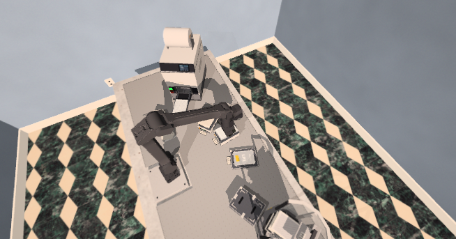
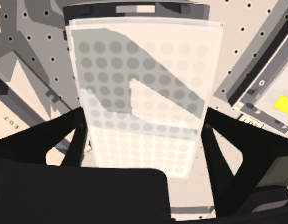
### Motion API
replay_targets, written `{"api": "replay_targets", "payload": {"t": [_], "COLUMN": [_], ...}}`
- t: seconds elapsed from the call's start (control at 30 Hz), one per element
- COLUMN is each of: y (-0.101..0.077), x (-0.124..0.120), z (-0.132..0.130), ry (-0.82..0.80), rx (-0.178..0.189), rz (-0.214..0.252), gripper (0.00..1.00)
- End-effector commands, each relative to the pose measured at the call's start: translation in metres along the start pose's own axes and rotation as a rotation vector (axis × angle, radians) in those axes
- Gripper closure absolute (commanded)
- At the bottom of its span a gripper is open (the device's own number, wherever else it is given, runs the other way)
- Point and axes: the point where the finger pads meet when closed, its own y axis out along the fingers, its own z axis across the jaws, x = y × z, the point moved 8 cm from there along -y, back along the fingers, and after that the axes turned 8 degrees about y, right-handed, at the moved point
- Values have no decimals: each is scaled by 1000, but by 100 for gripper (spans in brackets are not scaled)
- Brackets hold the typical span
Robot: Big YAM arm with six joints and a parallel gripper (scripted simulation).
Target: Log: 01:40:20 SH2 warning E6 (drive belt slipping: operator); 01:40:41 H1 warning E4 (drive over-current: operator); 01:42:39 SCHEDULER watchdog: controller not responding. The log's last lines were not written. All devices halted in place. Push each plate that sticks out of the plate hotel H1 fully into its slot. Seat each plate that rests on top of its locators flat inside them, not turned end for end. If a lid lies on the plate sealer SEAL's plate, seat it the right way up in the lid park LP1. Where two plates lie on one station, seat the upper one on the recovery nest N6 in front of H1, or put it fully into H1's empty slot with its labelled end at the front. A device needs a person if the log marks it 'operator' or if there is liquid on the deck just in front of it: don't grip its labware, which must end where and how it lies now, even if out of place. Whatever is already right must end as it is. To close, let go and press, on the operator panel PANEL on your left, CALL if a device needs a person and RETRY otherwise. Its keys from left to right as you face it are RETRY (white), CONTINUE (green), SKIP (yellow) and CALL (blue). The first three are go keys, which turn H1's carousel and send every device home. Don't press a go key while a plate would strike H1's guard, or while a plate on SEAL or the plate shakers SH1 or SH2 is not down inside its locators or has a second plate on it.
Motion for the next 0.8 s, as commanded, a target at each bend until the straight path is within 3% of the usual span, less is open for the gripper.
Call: {"api": "replay_targets", "payload": {"t": [0.0, 0.77], "y": [-29, -32], "x": [22, 20], "z": [-2, -2], "ry": [4, 4], "rx": [13, 13], "rz": [-74, -73], "gripper": [16, 16]}}
